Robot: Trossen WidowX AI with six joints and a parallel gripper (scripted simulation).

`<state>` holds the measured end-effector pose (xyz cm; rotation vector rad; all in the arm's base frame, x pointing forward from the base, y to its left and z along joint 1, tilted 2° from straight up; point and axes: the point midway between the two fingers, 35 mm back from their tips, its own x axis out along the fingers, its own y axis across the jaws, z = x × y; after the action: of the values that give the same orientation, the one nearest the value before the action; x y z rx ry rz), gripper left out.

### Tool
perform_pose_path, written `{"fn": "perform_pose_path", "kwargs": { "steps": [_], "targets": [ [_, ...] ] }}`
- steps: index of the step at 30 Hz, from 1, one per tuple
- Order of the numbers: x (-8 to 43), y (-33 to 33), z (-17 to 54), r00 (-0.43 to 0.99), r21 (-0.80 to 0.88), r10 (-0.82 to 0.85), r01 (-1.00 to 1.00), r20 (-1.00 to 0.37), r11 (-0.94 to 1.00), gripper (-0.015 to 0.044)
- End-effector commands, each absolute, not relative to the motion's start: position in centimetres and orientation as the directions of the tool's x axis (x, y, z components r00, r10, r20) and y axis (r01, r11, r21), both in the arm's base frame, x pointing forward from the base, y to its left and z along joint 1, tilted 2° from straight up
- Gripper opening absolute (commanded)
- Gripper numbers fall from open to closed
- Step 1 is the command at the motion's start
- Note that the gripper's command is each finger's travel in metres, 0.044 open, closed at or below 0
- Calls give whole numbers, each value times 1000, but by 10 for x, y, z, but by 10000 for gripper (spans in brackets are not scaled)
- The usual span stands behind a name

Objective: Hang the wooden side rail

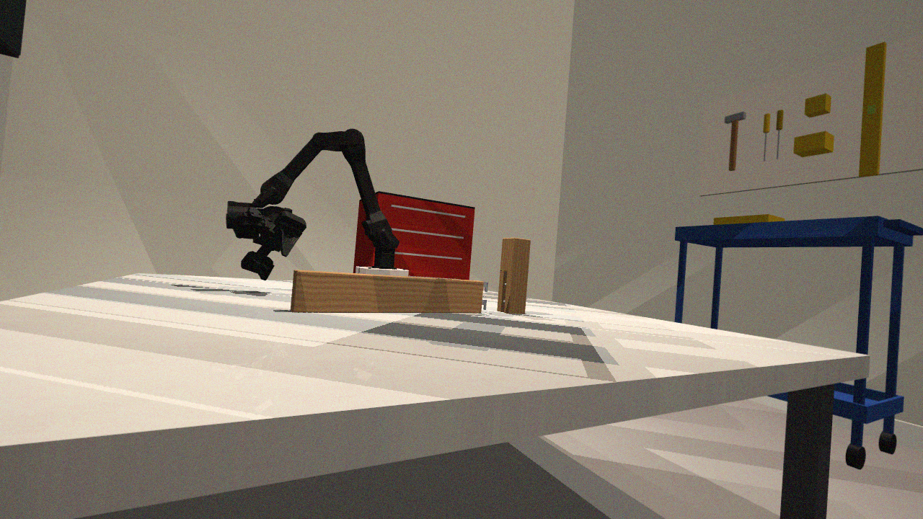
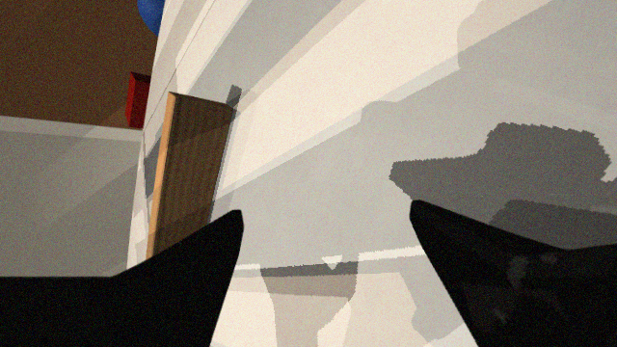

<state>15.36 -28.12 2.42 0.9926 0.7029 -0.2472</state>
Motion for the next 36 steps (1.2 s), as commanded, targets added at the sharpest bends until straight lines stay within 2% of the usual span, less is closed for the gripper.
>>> {"fn": "perform_pose_path", "kwargs": {
  "steps": [1,5,9,18,25,30,36],
  "targets": [
    [154,-282,27,756,680,118,495,-644,541,426],
    [154,-291,60,756,680,117,495,-644,541,440],
    [154,-294,125,756,679,117,495,-644,542,440],
    [150,-273,218,756,680,117,495,-644,541,440],
    [152,-275,211,754,679,116,499,-646,538,440],
    [197,-241,195,673,686,212,587,-708,430,440],
    [246,-184,175,550,619,288,730,-784,290,440]
  ]
}}
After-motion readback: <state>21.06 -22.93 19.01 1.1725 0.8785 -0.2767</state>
